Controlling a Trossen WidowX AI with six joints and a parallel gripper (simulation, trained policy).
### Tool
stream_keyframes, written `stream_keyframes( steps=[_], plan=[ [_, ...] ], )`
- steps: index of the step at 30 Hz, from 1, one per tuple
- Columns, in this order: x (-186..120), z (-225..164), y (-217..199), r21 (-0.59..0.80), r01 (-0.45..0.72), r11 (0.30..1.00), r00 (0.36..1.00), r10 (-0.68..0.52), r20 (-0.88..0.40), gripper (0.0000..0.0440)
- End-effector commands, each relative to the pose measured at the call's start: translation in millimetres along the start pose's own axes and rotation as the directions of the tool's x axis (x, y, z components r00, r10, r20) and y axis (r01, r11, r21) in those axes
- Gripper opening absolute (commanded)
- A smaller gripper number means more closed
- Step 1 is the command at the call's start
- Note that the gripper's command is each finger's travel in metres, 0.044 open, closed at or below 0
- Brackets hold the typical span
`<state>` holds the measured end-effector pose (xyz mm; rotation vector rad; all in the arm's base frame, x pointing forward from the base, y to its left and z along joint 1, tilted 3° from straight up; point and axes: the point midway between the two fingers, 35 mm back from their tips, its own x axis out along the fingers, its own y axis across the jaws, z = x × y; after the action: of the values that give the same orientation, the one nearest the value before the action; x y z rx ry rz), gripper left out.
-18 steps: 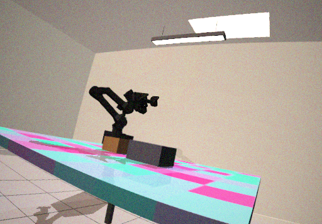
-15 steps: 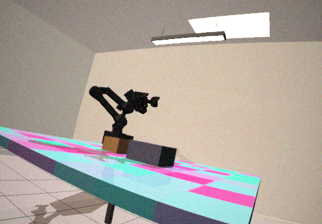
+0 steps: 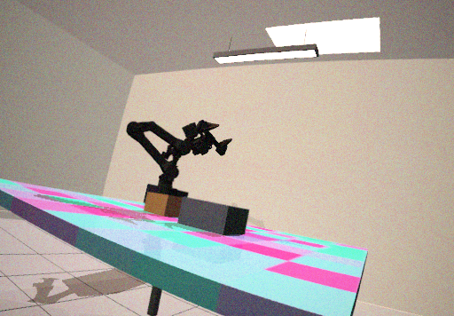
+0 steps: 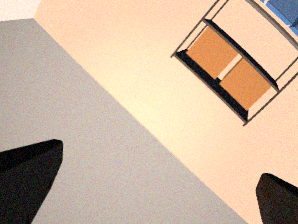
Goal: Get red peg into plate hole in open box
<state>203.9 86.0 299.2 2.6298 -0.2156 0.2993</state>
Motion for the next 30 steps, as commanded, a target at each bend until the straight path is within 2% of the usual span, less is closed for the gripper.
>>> stream_keyframes(
  steps=[1,7,14,21,30],
  plan=[
    [5.2,-5.9,-3.8,-0.113,0.026,0.993,1.0,-0.027,-0.011,0.044],
    [13.6,-13.0,-11.1,-0.309,0.075,0.948,0.996,-0.083,-0.012,0.044],
    [22.0,-18.0,-19.5,-0.517,0.139,0.845,0.987,-0.159,0.005,0.044],
    [28.1,-19.2,-27.6,-0.69,0.207,0.693,0.968,-0.246,0.044,0.044],
    [30.6,-15.0,-37.4,-0.845,0.296,0.446,0.92,-0.369,0.128,0.044]
  ],
)
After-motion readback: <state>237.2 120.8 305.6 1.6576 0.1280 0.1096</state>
